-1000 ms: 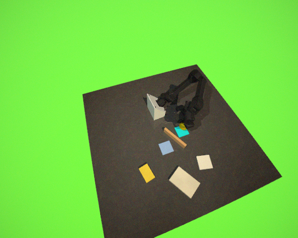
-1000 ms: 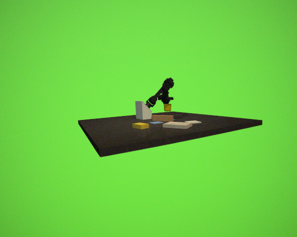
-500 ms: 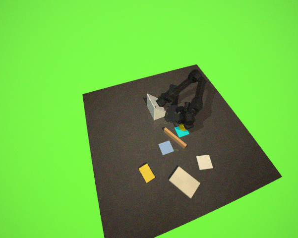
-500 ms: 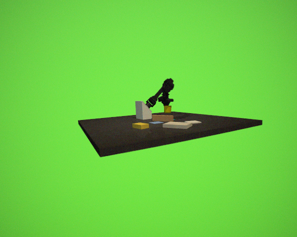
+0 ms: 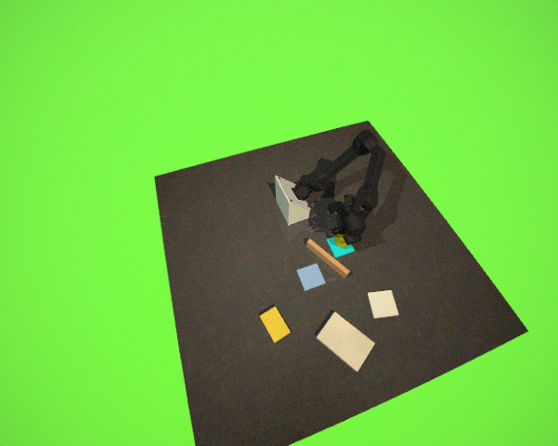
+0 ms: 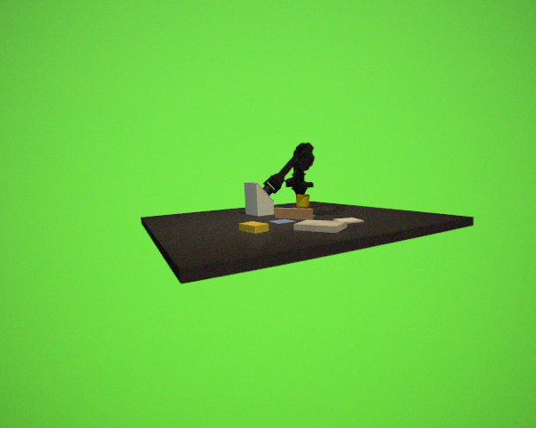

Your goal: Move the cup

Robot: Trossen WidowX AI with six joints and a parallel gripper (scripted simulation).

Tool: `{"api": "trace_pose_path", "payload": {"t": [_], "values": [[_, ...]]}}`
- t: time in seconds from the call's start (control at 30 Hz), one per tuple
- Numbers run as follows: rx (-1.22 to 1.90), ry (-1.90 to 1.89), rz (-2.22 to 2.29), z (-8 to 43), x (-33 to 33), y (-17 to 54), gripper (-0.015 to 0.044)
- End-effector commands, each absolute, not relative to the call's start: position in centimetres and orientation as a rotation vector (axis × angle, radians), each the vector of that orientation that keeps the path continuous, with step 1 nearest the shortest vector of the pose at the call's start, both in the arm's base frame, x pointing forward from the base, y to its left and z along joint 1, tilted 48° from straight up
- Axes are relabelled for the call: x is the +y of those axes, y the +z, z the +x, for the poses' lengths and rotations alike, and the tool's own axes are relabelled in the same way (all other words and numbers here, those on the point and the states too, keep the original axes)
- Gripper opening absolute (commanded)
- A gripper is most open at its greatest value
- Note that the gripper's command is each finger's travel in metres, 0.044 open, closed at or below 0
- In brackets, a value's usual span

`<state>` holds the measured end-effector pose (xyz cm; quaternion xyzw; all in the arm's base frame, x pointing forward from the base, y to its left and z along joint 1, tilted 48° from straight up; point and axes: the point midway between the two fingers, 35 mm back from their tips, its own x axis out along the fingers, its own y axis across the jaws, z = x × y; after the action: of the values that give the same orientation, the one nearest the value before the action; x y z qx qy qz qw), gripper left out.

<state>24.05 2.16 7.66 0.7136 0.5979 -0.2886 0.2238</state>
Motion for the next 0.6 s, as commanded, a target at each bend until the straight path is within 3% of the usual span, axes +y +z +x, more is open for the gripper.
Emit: {"api": "trace_pose_path", "payload": {"t": [0.0,0.57], "values": [[1.647,-0.794,1.975,24.1,2.5,7.5,0.0],[1.647,-0.792,1.976,24.4,4.1,6.1,0.0]]}}
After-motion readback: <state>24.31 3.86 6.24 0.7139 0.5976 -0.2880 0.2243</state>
